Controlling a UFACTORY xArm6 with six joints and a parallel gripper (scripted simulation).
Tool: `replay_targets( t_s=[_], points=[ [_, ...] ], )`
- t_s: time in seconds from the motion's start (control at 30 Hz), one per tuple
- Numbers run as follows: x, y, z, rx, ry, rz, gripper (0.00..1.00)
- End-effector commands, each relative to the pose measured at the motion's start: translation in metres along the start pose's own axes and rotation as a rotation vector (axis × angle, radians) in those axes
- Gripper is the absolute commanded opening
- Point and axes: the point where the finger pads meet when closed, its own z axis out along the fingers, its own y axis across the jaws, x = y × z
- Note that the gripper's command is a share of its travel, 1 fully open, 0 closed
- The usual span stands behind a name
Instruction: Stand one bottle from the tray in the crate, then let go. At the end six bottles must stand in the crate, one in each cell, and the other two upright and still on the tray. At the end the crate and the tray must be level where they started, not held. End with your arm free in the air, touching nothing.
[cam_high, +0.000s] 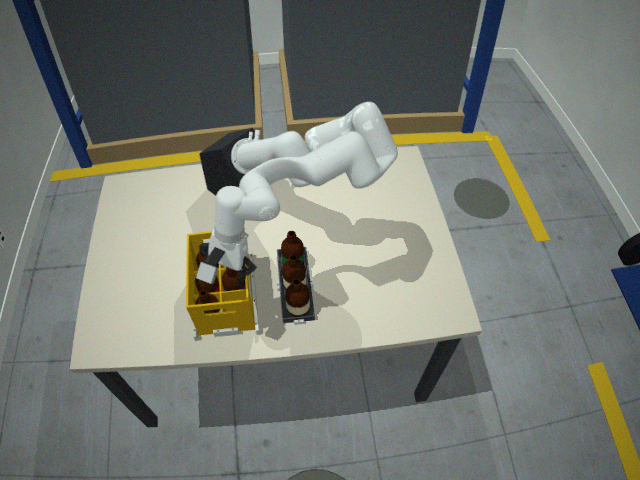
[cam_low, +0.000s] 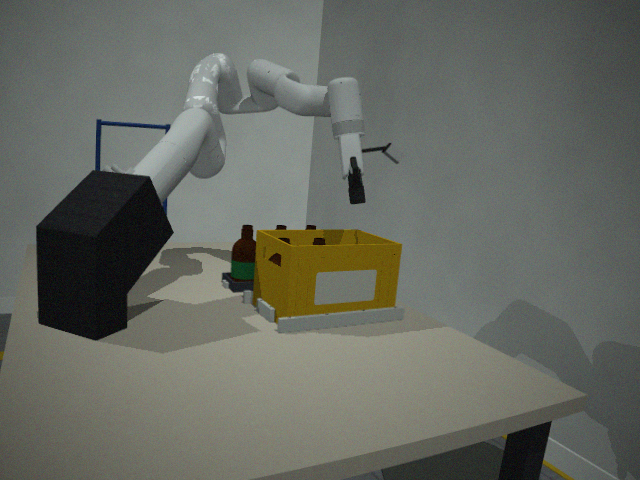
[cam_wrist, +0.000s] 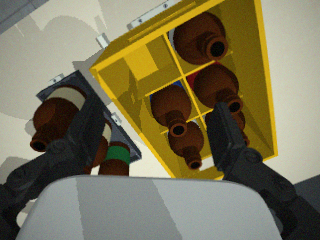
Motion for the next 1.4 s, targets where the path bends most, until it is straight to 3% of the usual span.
replay_targets(
  t_s=[0.0,0.43,0.87,0.9,1.37],
  points=[
    [0.013,0.024,0.010,0.032,-0.083,0.087,1.00],
    [0.031,0.066,0.025,0.072,-0.201,0.242,1.00],
    [0.033,0.074,0.028,0.079,-0.222,0.270,1.00],
    [0.033,0.074,0.028,0.079,-0.222,0.270,0.00],
    [0.033,0.074,0.028,0.079,-0.222,0.270,0.00]
  ],
)
